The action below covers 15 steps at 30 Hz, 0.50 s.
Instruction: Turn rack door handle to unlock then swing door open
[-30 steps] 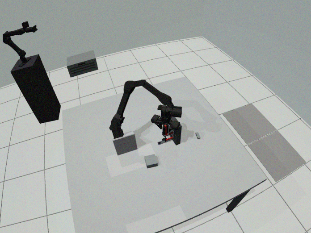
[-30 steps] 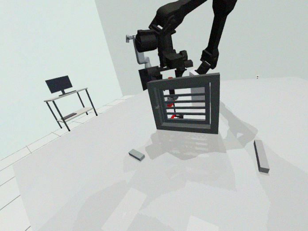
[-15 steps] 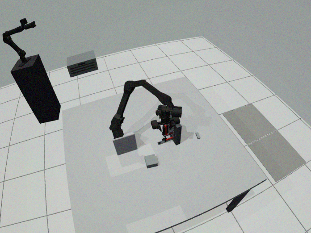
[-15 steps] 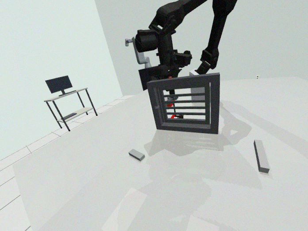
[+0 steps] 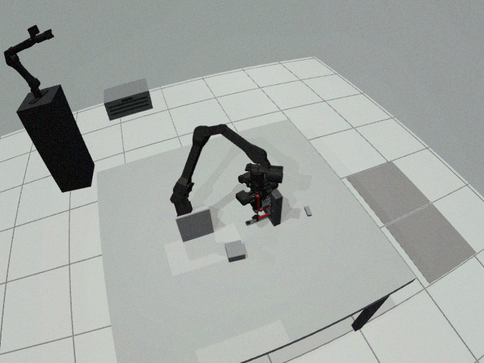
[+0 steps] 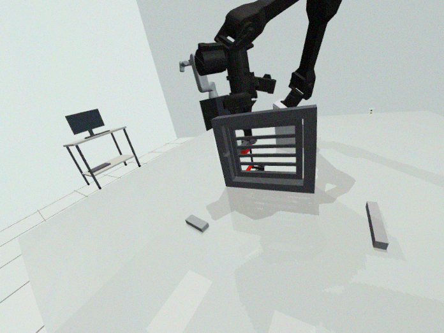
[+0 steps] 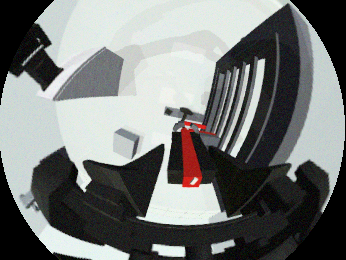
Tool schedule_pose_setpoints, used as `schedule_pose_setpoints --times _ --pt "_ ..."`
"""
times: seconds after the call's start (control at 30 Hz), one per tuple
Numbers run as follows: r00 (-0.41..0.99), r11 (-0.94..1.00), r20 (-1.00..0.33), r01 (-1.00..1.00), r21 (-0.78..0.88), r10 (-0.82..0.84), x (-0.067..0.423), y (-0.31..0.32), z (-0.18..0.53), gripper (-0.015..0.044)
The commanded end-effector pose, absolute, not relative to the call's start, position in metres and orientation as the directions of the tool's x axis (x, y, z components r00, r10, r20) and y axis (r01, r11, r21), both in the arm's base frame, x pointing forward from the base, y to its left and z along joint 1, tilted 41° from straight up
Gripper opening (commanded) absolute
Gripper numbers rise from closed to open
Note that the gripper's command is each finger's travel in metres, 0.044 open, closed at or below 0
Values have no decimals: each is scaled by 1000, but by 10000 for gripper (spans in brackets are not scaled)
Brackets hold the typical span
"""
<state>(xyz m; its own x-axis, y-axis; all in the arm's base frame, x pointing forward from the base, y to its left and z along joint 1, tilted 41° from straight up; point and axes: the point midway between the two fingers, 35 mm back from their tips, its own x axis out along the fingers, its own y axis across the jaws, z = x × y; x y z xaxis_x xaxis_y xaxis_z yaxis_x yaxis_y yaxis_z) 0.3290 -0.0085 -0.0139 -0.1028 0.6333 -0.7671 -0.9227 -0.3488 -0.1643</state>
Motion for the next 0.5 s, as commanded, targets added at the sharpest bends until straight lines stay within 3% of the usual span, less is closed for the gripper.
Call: schedule_pose_setpoints --times 0.0,0.13,0.47 --pt "-103 -358 -764 -917 -174 636 329 -8 -14 191" --pt "-103 -358 -764 -917 -174 636 329 -8 -14 86" --pt "-103 -358 -764 -917 -174 636 329 -8 -14 24"
